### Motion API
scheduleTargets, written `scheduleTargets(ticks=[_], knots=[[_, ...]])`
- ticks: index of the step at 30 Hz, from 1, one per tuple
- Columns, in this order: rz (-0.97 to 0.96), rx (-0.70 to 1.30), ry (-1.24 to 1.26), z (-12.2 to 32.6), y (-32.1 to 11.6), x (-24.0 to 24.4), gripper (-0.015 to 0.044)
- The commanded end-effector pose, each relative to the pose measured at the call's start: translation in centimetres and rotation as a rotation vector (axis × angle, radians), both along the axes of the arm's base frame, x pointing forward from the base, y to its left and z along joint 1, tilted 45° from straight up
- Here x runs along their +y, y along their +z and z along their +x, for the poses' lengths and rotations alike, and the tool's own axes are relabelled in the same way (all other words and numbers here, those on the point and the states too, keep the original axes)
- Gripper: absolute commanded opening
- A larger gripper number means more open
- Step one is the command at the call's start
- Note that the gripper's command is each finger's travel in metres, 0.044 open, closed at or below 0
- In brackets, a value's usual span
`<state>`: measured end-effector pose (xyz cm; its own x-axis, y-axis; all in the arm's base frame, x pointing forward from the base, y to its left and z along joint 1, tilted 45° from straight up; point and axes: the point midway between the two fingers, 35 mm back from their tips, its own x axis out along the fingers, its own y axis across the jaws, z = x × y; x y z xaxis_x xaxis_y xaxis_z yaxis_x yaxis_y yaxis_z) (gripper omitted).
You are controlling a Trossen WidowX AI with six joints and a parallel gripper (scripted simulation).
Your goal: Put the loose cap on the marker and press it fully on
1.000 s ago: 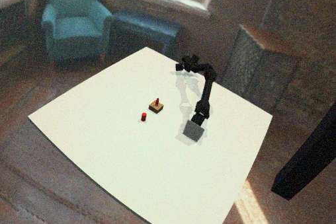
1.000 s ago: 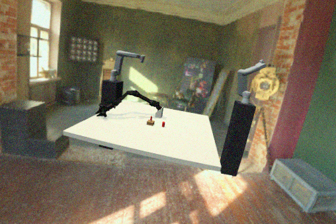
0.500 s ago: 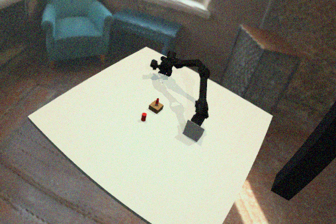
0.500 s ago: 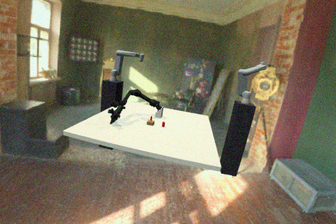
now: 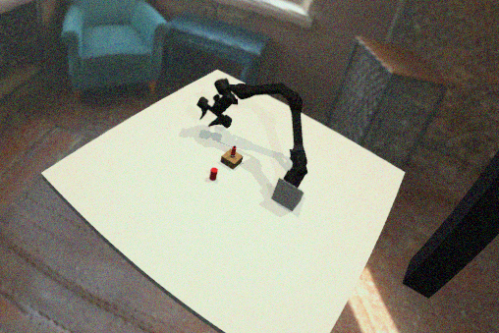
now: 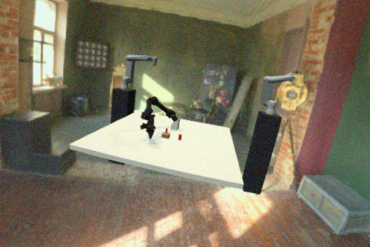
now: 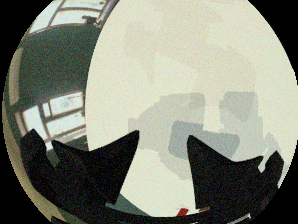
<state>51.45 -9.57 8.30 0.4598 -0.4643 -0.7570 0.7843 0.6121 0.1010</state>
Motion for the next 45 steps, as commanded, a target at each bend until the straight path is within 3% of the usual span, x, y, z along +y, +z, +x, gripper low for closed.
scheduleTargets(ticks=[1, 10, 22, 32, 45], knots=[[0.073, 0.074, -0.094, -2.4, -3.7, 5.3, 0.0247], [0.094, 0.177, -0.337, -9.9, -9.0, 14.5, 0.0247], [-0.108, 0.113, -0.593, -21.0, -11.6, 21.2, 0.0247], [-0.118, 0.104, -0.600, -21.5, -11.9, 21.6, 0.0247], [-0.119, 0.103, -0.600, -21.4, -15.4, 18.1, 0.0247]])
